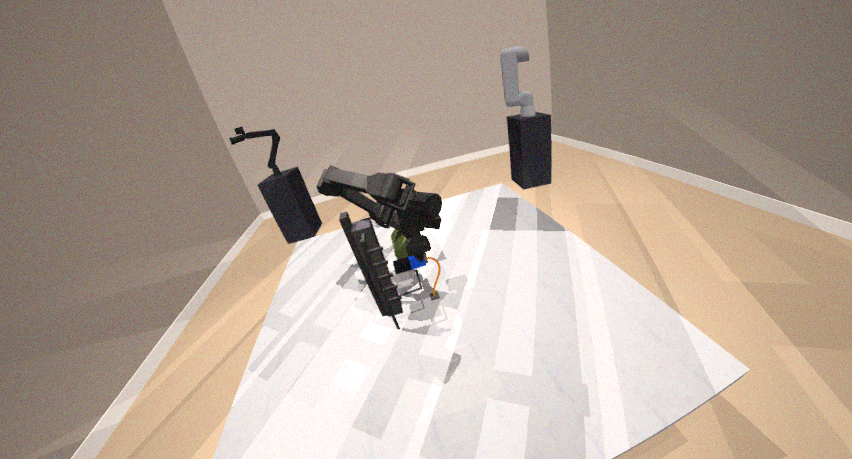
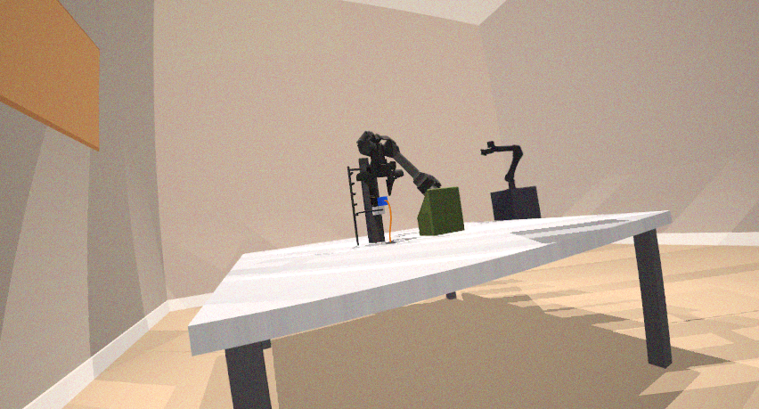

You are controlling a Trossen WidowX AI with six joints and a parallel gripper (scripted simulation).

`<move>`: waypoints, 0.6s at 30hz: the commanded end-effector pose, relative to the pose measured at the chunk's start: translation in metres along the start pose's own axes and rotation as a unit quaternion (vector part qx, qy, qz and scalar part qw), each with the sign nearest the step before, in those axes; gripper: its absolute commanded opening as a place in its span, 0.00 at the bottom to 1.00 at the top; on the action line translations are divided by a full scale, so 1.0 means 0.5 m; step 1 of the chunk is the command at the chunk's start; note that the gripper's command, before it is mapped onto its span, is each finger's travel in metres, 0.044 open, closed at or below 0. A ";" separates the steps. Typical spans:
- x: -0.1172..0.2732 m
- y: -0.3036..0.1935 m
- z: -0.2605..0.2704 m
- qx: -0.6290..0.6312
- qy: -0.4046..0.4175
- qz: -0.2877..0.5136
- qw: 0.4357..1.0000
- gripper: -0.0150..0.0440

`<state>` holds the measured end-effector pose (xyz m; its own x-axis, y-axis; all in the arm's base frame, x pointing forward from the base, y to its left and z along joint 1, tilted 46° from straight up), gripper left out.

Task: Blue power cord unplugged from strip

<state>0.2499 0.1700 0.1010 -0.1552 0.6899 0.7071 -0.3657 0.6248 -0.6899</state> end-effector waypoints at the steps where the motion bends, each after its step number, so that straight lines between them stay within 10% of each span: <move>1: 0.003 0.011 -0.004 0.001 -0.002 0.002 1.000 0.92; 18: 0.024 0.115 -0.030 0.001 -0.002 0.001 1.000 1.00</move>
<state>0.2410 0.2172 0.0681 -0.1618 0.6922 0.7033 -0.3698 0.6182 -0.6936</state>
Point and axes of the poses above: the point midway between the two fingers, 35 mm back from their tips, its own x axis back along the fingers, its own z axis across the jaws, y = z × x, the point moved 8 cm from there along x, back along the fingers, and after that the axes turned 15 degrees about x, right-handed, at the moved point
